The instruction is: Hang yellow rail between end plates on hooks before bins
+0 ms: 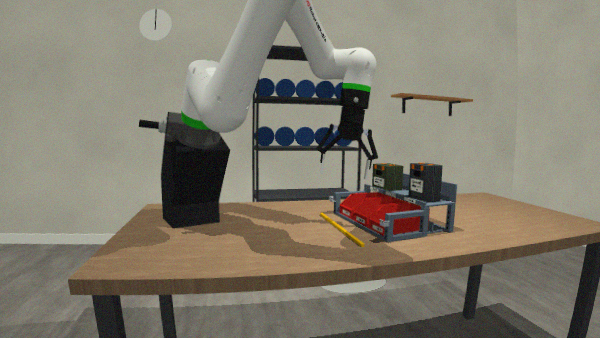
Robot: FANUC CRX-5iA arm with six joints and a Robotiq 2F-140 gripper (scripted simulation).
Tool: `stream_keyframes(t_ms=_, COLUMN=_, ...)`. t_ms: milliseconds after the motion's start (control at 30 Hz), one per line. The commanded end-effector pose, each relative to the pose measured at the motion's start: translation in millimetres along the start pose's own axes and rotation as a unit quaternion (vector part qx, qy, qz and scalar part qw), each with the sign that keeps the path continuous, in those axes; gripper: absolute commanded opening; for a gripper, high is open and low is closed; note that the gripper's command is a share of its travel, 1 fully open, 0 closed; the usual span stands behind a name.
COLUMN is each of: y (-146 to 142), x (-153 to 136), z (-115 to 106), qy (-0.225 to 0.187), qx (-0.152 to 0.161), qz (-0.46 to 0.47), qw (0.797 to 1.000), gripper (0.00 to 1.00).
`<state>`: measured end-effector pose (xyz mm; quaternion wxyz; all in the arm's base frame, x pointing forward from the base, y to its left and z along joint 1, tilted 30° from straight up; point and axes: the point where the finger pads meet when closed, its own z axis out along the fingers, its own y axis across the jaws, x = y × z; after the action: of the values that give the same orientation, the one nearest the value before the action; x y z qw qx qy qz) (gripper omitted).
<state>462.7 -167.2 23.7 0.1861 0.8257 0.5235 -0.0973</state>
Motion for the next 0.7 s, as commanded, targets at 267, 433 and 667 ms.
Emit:
stream_keyframes(t_ms=267, y=-4, x=-16, z=68, qy=-0.016, qx=-0.034, qz=-0.093, qw=0.995, gripper=1.00)
stream_keyframes(t_ms=433, y=-4, x=-16, z=68, qy=-0.016, qx=-0.034, qz=-0.093, qw=0.995, gripper=1.00)
stream_keyframes(t_ms=667, y=-5, x=-17, z=71, qy=-0.018, qx=-0.038, qz=-0.105, qw=0.994, gripper=1.00)
